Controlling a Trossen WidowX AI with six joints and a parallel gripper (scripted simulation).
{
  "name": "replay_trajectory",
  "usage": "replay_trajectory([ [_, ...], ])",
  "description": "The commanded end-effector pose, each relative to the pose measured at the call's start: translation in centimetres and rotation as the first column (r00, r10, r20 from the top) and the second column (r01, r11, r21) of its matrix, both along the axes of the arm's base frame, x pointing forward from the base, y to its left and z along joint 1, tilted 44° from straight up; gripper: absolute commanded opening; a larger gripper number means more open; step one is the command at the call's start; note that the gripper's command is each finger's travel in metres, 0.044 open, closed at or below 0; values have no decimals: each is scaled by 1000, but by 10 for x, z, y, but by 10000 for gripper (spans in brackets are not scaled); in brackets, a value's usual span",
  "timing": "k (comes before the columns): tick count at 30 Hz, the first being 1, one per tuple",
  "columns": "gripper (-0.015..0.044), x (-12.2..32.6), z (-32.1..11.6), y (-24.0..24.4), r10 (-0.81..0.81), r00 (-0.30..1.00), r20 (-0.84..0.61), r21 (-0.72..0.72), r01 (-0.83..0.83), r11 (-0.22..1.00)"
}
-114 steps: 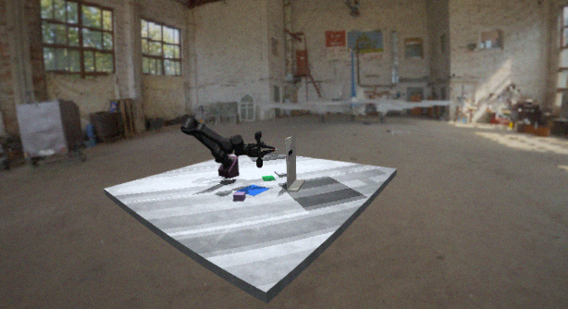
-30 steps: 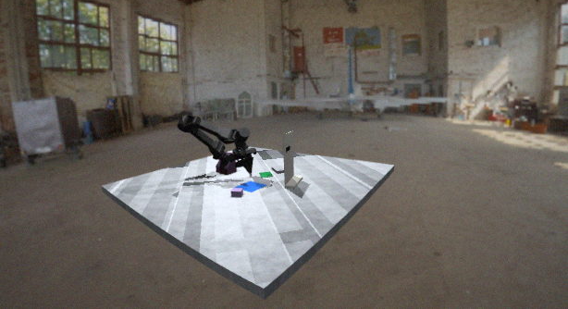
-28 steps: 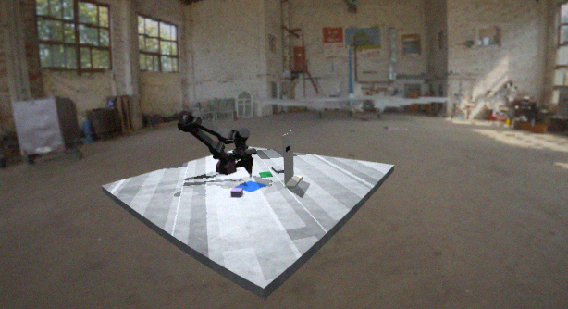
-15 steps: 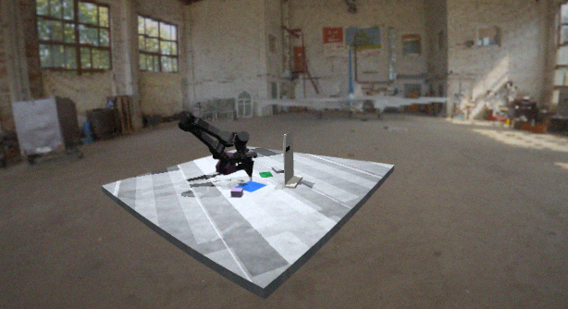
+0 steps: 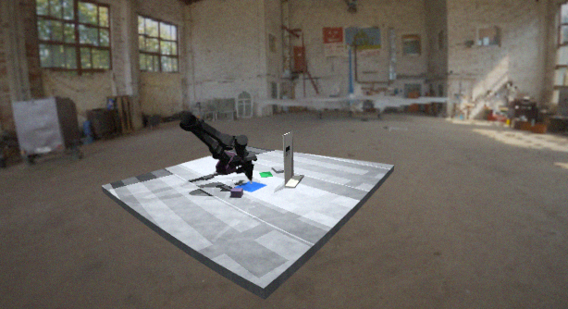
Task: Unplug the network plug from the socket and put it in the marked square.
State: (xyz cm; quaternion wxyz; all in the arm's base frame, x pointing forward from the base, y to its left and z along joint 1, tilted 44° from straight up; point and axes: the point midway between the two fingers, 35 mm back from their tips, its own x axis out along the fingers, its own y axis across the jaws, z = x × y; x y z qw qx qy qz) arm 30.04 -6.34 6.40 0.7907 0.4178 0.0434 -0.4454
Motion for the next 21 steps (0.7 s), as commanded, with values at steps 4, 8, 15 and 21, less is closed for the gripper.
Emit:
replay_trajectory([
  [4, 0, -2, -9, -7, 6, 1000, -12, -5, -6, 1000],
  [8, 0, -2, -11, -10, 6, 1000, -11, -7, -6, 1000],
  [15, 0, -2, -11, -11, 6, 1000, -11, -7, -6, 1000],
  [21, 0, -2, -12, -14, 6, 1000, -11, -7, -6, 1000],
])
